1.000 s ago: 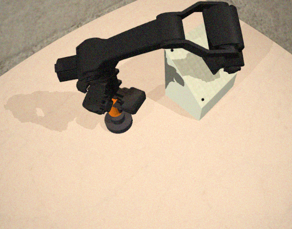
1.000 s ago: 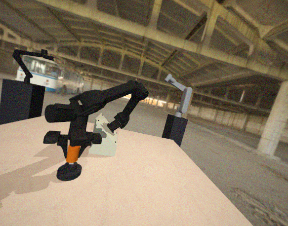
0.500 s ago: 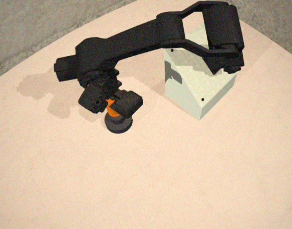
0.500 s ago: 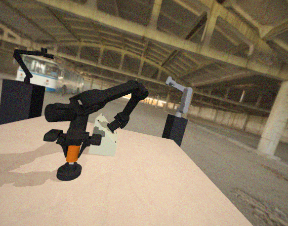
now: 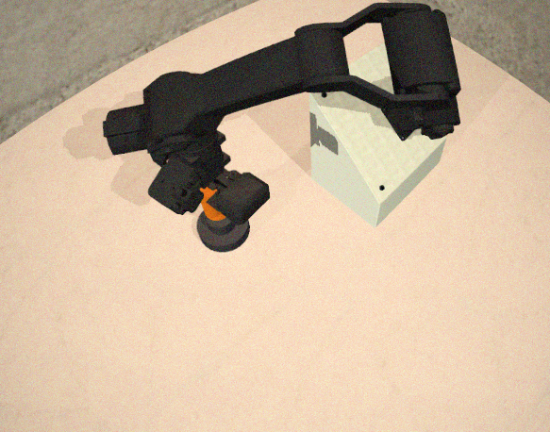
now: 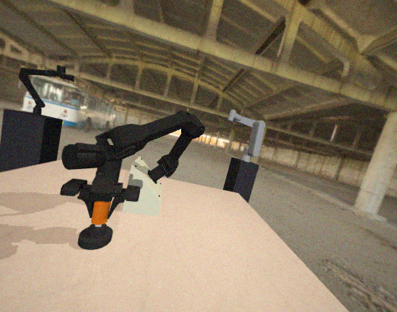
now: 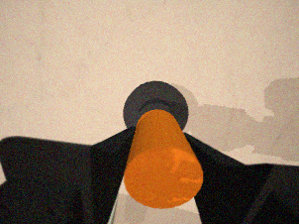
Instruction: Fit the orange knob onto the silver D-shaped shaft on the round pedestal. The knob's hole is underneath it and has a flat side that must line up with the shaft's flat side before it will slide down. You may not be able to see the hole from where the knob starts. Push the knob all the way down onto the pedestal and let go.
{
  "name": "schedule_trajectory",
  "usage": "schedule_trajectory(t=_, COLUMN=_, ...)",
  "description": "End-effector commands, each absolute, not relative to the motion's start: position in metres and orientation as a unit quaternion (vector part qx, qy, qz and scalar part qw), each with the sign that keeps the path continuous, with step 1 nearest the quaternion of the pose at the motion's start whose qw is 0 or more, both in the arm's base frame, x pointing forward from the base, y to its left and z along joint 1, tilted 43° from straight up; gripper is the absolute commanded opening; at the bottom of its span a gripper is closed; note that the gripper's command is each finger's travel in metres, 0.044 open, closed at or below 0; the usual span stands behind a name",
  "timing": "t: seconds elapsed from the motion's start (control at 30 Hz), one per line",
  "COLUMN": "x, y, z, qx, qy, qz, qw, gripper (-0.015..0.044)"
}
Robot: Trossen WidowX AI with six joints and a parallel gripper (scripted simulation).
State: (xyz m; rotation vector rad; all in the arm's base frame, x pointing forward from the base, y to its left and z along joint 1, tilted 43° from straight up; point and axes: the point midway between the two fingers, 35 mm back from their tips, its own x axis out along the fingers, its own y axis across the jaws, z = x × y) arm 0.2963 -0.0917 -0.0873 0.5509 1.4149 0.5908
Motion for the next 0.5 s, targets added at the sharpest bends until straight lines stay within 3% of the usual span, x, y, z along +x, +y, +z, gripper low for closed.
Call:
schedule_trajectory(t=0.0, x=0.2972, y=-0.0916, z=-0.0877, qx=0.247, qy=0.631, qz=0.263, qw=0.687, gripper=0.0)
schedule_trajectory(t=0.47, x=0.2979, y=-0.0943, z=-0.0857, qx=0.317, qy=0.655, qz=0.195, qw=0.657, gripper=0.0)
